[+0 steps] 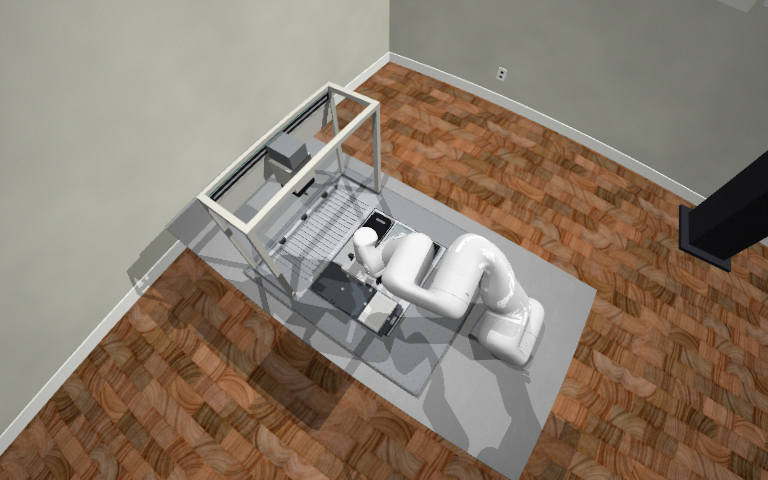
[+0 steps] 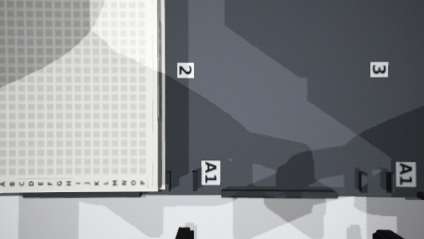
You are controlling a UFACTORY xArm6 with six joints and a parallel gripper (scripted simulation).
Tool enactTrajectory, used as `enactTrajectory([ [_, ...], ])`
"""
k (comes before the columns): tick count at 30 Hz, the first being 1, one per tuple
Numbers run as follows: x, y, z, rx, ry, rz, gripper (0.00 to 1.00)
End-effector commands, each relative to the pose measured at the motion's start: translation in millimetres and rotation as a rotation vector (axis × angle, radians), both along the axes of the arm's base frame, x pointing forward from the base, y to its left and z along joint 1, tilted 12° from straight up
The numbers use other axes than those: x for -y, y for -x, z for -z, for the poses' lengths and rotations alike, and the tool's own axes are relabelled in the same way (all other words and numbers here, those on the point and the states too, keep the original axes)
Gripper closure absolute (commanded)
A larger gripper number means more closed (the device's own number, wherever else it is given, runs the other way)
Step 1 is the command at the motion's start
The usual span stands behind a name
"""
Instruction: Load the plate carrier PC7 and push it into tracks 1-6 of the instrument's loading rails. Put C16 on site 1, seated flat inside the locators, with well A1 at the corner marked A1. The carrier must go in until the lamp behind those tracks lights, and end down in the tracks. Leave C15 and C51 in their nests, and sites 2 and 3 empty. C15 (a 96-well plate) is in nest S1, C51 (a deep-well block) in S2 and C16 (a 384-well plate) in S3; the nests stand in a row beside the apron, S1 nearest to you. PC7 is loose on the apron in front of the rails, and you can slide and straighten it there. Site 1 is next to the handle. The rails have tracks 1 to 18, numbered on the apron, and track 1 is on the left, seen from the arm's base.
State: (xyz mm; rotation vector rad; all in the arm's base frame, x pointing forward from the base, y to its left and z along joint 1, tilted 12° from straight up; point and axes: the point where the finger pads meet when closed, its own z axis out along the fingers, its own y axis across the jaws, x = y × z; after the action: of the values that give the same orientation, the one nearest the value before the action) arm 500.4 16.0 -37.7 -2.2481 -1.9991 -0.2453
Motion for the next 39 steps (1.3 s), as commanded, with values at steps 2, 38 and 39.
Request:
enactTrajectory([
  [2,2.2,-1.2,-10.9,0.004,0.0,0.0,0.0],
  [38,12.5,0.9,-61.6,0.004,0.0,0.0,0.0],
  [39,12.5,0.9,-61.6,0.004,0.0,0.0,0.0],
])
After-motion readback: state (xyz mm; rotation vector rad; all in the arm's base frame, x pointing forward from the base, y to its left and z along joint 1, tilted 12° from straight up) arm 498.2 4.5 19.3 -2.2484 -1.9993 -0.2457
